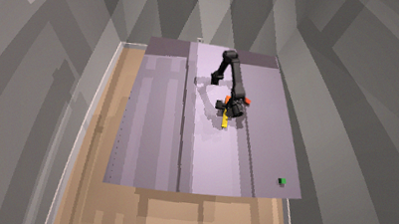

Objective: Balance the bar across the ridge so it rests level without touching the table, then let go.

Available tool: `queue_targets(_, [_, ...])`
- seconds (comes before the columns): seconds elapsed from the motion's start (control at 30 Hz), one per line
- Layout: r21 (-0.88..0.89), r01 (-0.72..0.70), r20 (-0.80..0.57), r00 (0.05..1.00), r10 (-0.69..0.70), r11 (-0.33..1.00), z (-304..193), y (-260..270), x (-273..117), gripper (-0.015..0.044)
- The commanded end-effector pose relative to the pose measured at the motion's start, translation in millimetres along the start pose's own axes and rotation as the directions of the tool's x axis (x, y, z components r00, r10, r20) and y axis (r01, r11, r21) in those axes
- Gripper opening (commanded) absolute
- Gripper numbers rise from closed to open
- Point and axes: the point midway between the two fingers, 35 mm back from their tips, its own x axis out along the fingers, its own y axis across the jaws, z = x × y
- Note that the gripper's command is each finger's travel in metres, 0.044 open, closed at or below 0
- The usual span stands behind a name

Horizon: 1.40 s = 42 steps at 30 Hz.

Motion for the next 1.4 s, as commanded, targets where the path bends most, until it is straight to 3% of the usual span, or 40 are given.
queue_targets(0.0, [0.001,0.000,0.003,1.000,0.000,1.000,0.6,0.0,0.2,0.0000])
queue_targets(1.37, [0.001,0.000,0.003,1.000,0.000,1.000,0.1,-0.2,3.7,0.0000])
